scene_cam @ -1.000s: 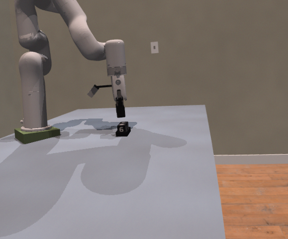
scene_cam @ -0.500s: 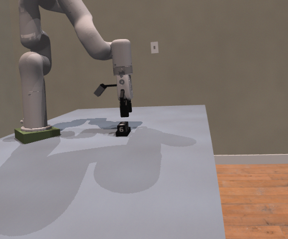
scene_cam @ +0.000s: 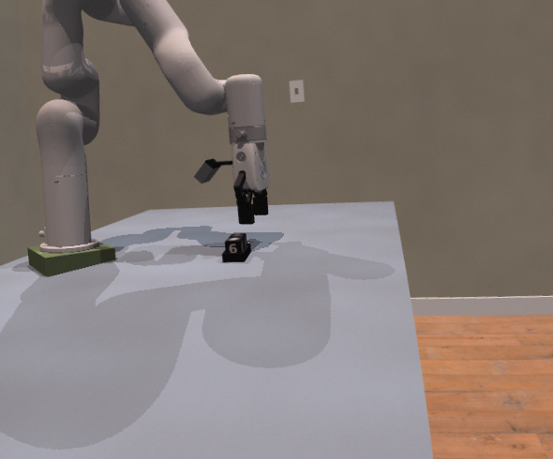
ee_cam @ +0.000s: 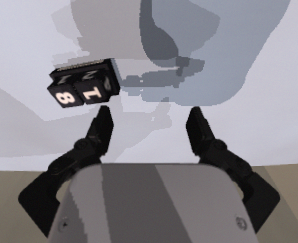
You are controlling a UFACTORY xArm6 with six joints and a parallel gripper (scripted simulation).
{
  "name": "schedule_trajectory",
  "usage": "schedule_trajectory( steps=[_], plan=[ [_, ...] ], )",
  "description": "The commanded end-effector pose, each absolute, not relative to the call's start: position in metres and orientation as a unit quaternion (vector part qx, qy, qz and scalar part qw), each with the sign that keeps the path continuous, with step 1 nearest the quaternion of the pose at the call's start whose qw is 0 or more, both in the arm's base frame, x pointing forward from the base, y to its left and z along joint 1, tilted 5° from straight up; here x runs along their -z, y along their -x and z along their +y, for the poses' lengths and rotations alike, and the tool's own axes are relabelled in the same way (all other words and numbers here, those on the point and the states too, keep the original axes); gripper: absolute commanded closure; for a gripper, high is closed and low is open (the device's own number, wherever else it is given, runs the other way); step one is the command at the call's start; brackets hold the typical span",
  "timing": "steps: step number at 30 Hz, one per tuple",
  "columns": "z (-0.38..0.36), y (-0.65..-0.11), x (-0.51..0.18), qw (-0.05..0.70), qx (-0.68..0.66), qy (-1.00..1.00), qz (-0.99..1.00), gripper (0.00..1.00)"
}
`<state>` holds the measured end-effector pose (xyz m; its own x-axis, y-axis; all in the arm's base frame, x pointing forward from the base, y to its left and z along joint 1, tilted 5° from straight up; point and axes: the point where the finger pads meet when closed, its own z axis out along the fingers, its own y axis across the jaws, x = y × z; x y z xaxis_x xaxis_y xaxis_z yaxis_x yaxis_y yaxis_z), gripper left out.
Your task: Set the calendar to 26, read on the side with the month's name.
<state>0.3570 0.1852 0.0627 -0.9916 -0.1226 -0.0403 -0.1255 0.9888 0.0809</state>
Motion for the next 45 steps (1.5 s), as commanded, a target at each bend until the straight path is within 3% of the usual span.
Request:
schedule_trajectory(
  steps=[1, 22, 45],
  plan=[
    [0.187, -0.361, -0.064, 0.017, -0.040, 0.003, 0.999, 0.00],
    [0.201, -0.389, -0.066, 0.010, -0.043, -0.173, 0.984, 0.00],
    [0.209, -0.403, -0.067, 0.010, -0.043, -0.173, 0.984, 0.00]
  ],
)
